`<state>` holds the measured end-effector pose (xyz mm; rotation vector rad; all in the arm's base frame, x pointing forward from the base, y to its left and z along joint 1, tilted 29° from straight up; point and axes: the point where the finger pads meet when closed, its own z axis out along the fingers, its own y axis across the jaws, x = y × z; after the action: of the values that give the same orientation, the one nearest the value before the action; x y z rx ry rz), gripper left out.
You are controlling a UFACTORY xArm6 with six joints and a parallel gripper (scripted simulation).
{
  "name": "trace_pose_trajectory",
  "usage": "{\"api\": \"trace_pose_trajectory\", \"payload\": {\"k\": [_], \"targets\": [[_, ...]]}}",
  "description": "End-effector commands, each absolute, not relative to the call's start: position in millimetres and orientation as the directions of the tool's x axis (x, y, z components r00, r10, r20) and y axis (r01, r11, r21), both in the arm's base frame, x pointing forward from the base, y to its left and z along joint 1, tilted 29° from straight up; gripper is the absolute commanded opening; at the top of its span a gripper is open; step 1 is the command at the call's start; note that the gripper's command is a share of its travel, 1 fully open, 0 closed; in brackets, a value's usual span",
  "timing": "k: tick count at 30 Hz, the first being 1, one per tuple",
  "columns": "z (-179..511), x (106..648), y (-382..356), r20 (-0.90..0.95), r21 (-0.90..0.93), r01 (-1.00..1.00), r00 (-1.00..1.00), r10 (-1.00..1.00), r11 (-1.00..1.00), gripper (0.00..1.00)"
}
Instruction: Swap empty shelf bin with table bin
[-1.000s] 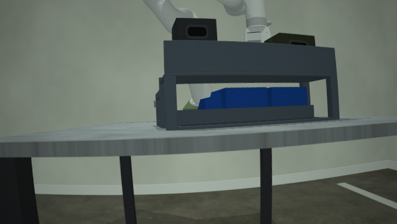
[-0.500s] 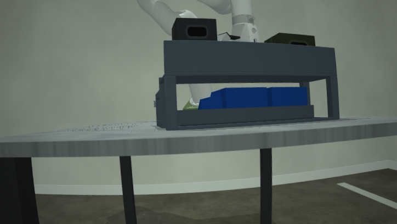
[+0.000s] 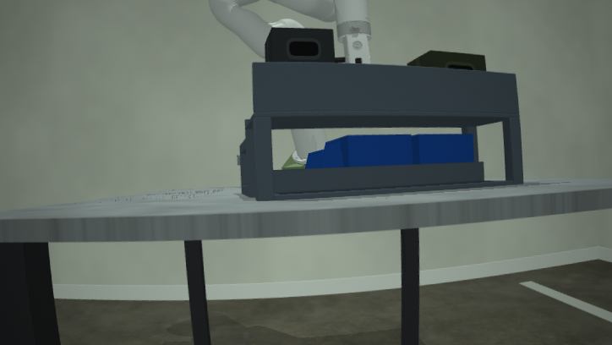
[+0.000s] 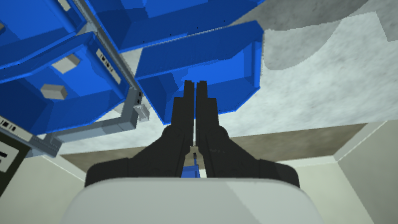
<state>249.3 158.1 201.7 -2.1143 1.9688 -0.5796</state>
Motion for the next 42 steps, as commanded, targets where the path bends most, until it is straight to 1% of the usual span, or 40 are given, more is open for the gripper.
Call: {"api": "trace_pose_trajectory", "payload": {"k": [1,9,11,12,13,20,26,42], "targets": [[205.4,250.0,149.2,0.027,-0.44,-0.88,-0.211,-0.977,0.178,0.0],[205.9,250.2,146.0,-0.139,-0.417,-0.754,-0.499,-0.855,0.508,0.0],[205.9,250.2,146.0,-0.139,-0.417,-0.754,-0.499,-0.855,0.508,0.0],[205.9,250.2,146.0,-0.197,-0.397,-0.683,-0.59,-0.783,0.613,0.0],[205.9,250.2,146.0,-0.212,-0.39,-0.66,-0.614,-0.76,0.642,0.26],[205.9,250.2,146.0,-0.321,-0.327,-0.457,-0.77,-0.552,0.828,0.26],[205.9,250.2,146.0,-0.393,-0.283,-0.259,-0.847,-0.358,0.923,0.26],[205.9,250.2,146.0,-0.393,-0.283,-0.259,-0.847,-0.358,0.923,0.26]]}}
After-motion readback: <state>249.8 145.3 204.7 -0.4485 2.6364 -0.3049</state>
